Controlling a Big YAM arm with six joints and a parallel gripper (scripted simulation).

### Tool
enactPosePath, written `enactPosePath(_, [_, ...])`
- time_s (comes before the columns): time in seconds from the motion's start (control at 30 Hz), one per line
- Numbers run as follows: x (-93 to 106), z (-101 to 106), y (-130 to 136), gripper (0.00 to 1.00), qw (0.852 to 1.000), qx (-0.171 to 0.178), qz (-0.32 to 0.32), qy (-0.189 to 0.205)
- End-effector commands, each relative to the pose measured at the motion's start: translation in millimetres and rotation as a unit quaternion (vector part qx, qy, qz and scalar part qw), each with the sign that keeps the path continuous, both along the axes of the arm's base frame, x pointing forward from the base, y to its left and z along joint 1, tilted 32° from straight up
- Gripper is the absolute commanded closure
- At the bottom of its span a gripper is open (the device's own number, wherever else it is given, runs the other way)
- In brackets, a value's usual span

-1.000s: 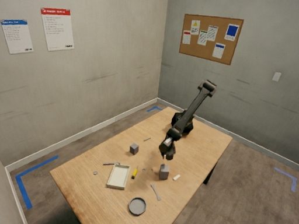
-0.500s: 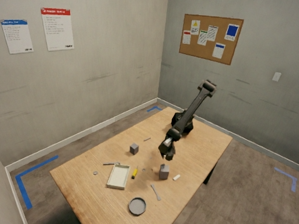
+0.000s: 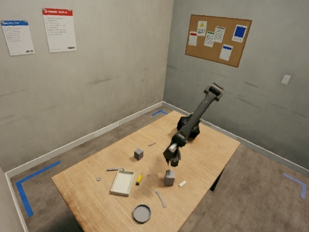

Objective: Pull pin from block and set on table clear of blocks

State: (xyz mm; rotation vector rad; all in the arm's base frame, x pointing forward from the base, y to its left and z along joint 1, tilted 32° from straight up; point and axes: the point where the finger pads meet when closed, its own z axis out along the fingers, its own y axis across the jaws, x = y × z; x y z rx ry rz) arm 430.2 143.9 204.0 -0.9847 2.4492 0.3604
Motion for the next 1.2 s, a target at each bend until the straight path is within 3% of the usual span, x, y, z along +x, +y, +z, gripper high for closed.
enactPosePath(0.0, [8.5,0.0,3.3,0.61,1.0,0.002,-0.003,-0.003])
enactPosePath(0.57, [17.2,-18.8,12.3,0.61,1.0,0.003,-0.004,-0.005])
enactPosePath(1.17, [16.4,-25.5,16.3,0.61,1.0,0.002,-0.002,-0.003])
